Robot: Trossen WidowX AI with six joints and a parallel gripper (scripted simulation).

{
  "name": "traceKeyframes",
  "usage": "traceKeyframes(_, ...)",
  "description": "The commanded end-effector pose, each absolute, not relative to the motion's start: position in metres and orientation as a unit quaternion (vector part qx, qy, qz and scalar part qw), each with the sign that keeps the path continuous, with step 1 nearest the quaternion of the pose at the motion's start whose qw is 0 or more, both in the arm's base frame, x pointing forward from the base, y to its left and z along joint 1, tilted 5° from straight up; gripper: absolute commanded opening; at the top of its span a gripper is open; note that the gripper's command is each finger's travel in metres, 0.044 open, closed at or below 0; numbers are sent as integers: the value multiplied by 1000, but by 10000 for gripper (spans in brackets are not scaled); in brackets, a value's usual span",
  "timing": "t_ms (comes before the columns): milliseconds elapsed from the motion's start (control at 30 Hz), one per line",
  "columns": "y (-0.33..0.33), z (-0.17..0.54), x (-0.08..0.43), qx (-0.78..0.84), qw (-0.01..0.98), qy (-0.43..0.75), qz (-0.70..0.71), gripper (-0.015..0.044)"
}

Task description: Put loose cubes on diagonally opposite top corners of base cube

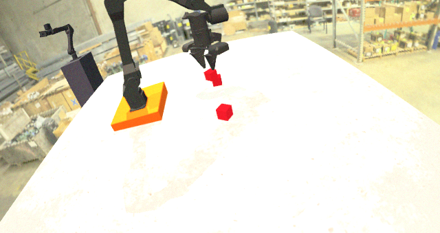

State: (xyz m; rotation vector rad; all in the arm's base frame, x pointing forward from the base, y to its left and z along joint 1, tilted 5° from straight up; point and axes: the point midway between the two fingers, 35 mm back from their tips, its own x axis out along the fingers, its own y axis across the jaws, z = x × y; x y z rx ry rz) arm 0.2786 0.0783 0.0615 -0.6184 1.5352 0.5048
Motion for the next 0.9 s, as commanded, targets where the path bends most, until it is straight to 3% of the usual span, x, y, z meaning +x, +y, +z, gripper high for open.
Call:
traceKeyframes(0, 79, 70, 280, -271, 654, 671, 221, 205)
traceKeyframes(233, 79, 70, 280, -271, 654, 671, 221, 205)
traceKeyframes(300, 74, 69, 282, -274, 650, 672, 224, 258)
traceKeyframes(867, -67, 115, 309, -323, 631, 653, 267, 265)
